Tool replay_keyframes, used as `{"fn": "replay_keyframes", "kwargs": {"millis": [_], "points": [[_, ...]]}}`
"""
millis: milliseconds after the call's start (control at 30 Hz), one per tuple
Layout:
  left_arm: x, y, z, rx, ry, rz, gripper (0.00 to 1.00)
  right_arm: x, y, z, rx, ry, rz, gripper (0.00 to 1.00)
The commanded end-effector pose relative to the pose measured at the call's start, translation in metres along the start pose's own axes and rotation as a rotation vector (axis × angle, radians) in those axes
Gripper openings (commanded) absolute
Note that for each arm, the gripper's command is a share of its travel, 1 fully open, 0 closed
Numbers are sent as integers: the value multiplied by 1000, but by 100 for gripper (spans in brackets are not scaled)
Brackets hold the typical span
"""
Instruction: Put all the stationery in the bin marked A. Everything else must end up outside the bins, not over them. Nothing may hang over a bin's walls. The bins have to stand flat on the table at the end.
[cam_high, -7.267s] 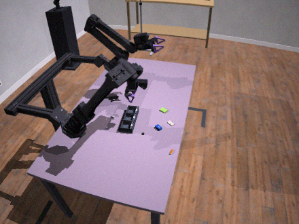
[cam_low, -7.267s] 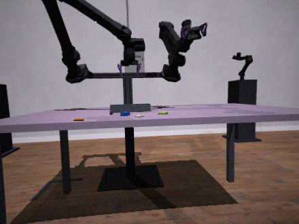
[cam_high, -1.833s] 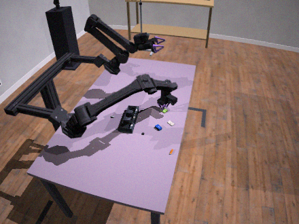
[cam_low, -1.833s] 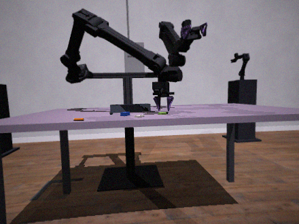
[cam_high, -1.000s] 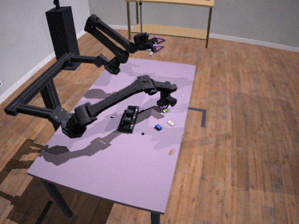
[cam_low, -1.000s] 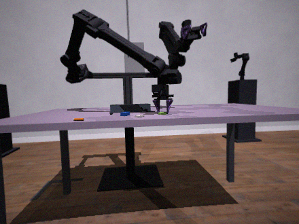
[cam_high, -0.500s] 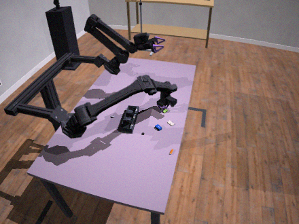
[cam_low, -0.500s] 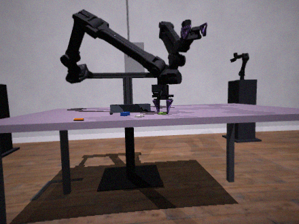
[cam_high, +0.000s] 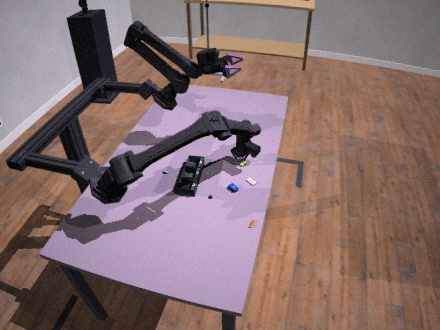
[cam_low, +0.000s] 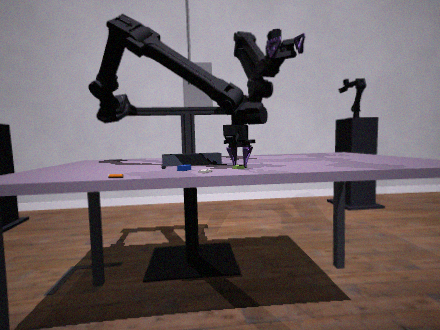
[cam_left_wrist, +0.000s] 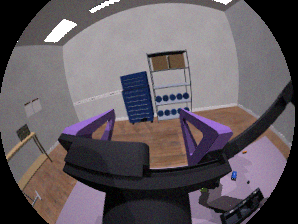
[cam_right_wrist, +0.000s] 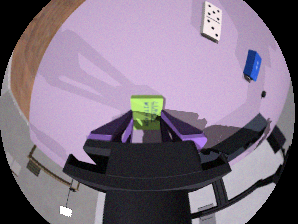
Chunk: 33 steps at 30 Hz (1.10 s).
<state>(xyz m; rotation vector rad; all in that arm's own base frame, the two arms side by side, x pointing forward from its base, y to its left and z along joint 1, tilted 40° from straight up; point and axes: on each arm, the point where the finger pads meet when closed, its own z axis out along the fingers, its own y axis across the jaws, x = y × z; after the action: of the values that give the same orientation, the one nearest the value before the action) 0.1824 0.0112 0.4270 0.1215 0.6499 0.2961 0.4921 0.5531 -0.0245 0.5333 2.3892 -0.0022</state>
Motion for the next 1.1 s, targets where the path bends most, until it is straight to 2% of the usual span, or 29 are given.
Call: {"fn": "replay_keyframes", "kwargs": {"millis": [0, 667, 700, 733, 867, 900, 1000, 1067], "points": [[-10, 4, 3, -9, -33, 7, 100, -8, 10, 6, -19, -4, 18, 34], [-10, 4, 3, -9, -33, 7, 100, -5, 6, 10, -11, -3, 14, 34], [-10, 4, 3, -9, -33, 7, 100, -6, 12, -17, -33, -2, 18, 34], [-10, 4, 3, -9, -33, 7, 100, 3, 11, -31, -33, 2, 2, 34], [-10, 4, 3, -9, -33, 7, 100, 3, 10, -37, -32, 1, 2, 34], [-10, 4, 3, -9, -33, 7, 100, -5, 21, -47, -53, -5, 18, 34], [-10, 4, 3, -9, -33, 7, 100, 3, 10, -50, -32, -1, 2, 34], [-10, 4, 3, -9, -33, 7, 100, -1, 15, -61, -43, -3, 11, 34]]}}
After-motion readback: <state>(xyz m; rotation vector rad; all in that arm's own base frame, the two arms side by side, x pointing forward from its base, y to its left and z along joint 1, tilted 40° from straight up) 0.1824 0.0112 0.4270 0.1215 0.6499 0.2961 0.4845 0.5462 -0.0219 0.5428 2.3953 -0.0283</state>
